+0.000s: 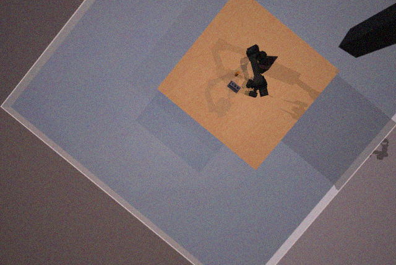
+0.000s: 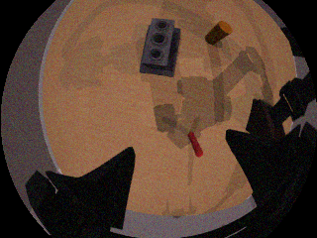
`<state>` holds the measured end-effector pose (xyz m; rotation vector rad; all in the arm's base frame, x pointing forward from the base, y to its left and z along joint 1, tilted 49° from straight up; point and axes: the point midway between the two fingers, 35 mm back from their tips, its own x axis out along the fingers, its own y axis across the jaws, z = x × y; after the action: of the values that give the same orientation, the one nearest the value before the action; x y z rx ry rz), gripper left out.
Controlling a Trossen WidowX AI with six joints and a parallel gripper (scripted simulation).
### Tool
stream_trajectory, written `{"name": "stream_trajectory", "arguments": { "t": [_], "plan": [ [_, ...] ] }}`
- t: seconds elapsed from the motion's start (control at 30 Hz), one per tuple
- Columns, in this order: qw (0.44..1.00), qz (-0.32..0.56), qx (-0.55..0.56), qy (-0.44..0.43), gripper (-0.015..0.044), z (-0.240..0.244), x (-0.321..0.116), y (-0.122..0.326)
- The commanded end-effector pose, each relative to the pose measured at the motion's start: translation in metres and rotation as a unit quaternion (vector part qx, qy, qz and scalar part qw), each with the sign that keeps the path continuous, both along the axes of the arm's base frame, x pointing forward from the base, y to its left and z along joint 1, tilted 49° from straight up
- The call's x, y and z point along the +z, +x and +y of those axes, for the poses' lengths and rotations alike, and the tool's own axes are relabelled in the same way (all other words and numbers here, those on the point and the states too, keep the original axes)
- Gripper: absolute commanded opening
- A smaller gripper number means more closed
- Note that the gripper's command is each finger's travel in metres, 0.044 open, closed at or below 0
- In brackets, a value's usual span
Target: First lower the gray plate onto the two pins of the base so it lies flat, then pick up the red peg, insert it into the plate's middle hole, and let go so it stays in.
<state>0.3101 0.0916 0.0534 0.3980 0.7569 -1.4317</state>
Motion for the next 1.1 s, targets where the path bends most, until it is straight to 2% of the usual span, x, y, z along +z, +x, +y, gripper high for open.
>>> {"name": "stream_trajectory", "arguments": {
  "t": [0.0, 0.17, 0.33, 1.07],
  "plan": [
    [1.0, 0.024, 0.011, 0.001, 0.044, 0.026, -0.029, -0.026],
    [0.999, 0.043, 0.02, -0.004, 0.044, 0.044, -0.052, -0.051],
    [0.999, 0.043, 0.02, -0.004, 0.044, 0.016, -0.069, -0.054],
    [0.999, 0.046, 0.023, -0.005, 0.044, -0.012, -0.095, -0.054]
  ]
}}
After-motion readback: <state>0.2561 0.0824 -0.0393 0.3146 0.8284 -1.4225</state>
